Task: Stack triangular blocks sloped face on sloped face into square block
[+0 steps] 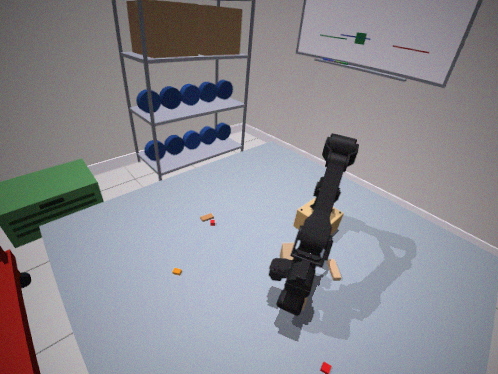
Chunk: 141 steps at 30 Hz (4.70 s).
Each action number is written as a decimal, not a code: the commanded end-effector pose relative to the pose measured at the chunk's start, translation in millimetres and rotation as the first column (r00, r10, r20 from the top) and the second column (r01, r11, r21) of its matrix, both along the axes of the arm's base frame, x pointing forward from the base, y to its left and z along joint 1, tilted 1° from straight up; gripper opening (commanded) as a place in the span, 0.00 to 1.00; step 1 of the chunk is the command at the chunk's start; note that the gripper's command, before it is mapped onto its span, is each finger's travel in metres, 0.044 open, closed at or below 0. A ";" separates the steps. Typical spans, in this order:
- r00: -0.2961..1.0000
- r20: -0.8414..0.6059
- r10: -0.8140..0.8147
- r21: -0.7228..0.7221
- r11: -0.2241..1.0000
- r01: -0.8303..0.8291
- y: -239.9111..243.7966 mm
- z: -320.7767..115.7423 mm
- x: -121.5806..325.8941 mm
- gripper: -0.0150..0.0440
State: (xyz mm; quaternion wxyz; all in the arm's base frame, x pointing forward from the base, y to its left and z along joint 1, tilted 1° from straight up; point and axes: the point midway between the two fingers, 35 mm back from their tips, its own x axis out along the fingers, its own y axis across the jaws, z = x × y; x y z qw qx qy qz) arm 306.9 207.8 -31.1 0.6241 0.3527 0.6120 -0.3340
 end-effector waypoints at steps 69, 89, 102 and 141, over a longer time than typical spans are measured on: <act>0.973 -0.227 0.047 0.345 0.938 0.035 -45.8 76.3 25.6 1.00; 0.973 -0.226 0.050 0.348 0.937 0.032 -33.3 47.3 21.3 1.00; 0.973 -0.225 0.057 0.352 0.936 0.026 -26.3 30.6 17.0 1.00; 0.972 -0.229 0.047 0.348 0.937 0.036 -12.3 -8.2 5.2 0.58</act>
